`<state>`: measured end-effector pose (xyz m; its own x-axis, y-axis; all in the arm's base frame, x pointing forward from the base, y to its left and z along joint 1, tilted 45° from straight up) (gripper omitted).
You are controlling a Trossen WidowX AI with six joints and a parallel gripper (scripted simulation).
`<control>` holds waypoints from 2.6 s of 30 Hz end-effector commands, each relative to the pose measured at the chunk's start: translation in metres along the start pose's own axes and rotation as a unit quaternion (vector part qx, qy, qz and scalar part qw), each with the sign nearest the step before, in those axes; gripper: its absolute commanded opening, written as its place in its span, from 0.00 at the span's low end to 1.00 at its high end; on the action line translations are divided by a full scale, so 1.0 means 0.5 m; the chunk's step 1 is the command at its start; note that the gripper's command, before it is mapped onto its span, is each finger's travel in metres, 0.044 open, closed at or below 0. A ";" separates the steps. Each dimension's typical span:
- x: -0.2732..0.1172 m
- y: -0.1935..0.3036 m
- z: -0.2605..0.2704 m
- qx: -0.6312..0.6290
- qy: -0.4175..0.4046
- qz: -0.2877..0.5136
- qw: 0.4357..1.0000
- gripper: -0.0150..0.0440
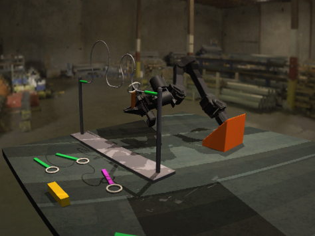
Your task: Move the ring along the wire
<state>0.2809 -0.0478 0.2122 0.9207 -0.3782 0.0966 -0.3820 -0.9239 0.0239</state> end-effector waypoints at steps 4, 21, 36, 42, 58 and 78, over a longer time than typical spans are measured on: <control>-0.011 -0.014 0.045 0.081 -0.040 0.005 0.996 0.00; -0.038 -0.060 0.115 0.229 -0.108 0.015 0.967 0.00; -0.057 -0.096 0.150 0.287 -0.135 0.018 0.948 0.00; -0.062 -0.106 0.160 0.293 -0.138 0.018 0.946 0.00; -0.074 -0.128 0.182 0.297 -0.140 0.018 0.944 0.00; -0.086 -0.150 0.207 0.297 -0.140 0.017 0.944 0.00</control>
<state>0.2785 0.0304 0.1048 0.9250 -0.3326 -0.1839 -0.3778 -0.7519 -0.5403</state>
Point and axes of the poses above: the point midway between the two fingers, 35 mm back from their tips, its own x axis out along the fingers, its own z axis across the jaws, y = z × x, the point moved 10 cm from there along -x, back along the fingers, and after that the axes turned 8 degrees about -x, right-handed, at the moved point
